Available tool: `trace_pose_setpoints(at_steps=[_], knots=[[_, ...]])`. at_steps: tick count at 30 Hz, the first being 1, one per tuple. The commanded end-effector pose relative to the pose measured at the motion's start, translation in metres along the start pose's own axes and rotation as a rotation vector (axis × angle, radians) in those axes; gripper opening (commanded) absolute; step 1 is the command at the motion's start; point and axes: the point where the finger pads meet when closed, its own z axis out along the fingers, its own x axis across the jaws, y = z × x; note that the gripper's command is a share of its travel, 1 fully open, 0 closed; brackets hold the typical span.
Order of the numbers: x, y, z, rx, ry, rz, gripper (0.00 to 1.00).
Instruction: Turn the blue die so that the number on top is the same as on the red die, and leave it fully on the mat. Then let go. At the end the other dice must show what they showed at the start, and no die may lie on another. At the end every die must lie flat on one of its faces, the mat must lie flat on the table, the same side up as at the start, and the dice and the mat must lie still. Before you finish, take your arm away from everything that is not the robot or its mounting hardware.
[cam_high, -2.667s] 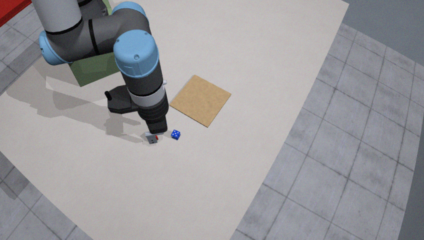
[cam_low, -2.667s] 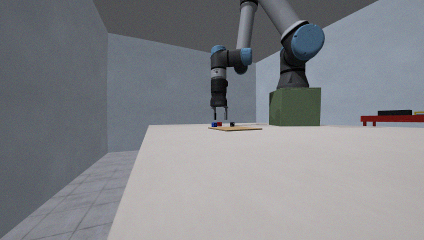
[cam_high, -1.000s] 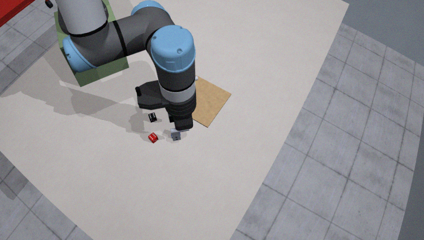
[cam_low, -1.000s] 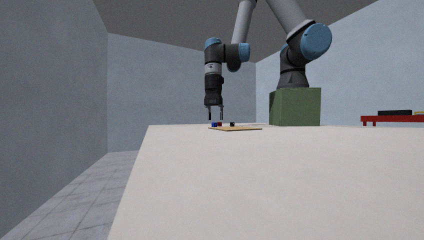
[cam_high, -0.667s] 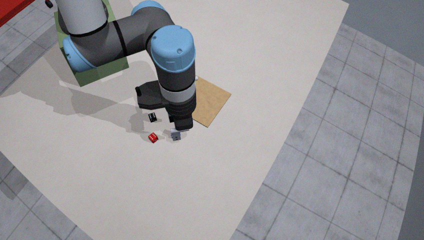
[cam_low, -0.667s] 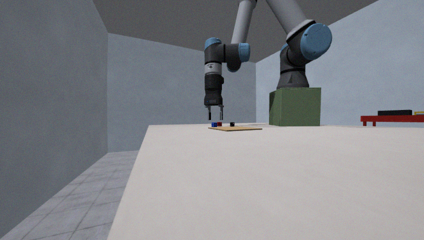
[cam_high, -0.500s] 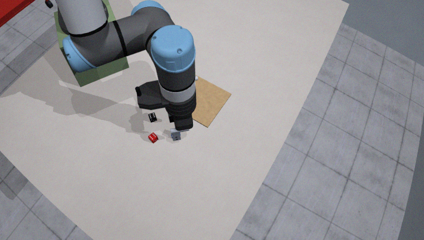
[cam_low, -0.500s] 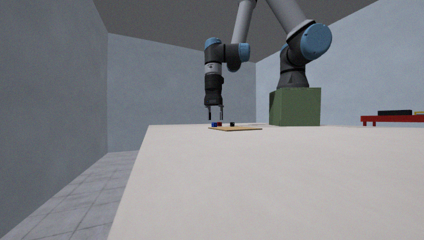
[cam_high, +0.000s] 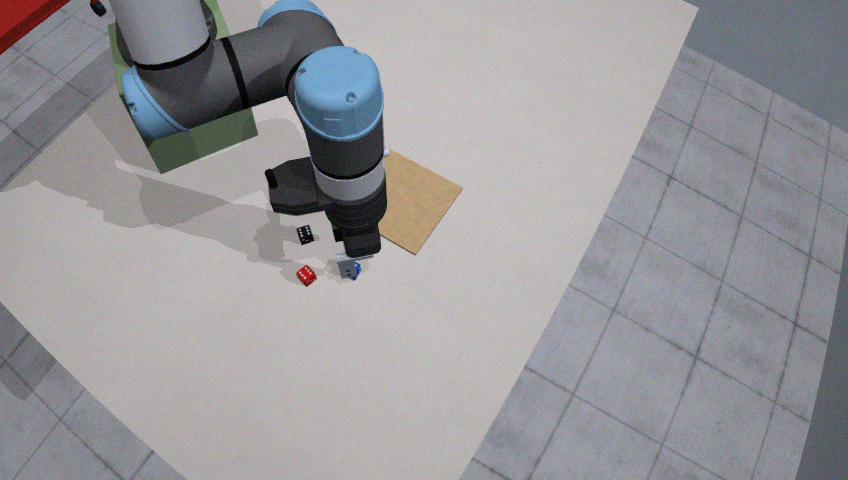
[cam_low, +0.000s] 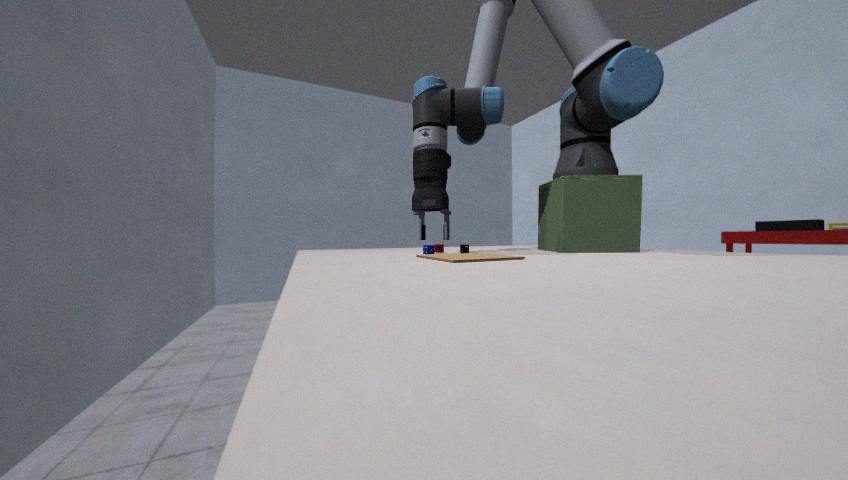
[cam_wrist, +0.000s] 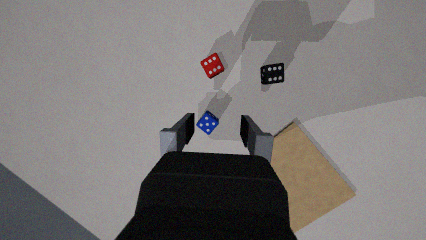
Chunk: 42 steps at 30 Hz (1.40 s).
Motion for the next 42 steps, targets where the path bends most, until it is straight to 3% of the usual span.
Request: trace_pose_setpoints(at_steps=[1,18,42], knots=[[0.012,-0.011,0.0,0.0,-0.001,0.0,1.0],[0.062,-0.052,0.0,0.0,-0.001,0.0,1.0],[0.064,-0.053,0.0,0.0,-0.001,0.0,1.0]])
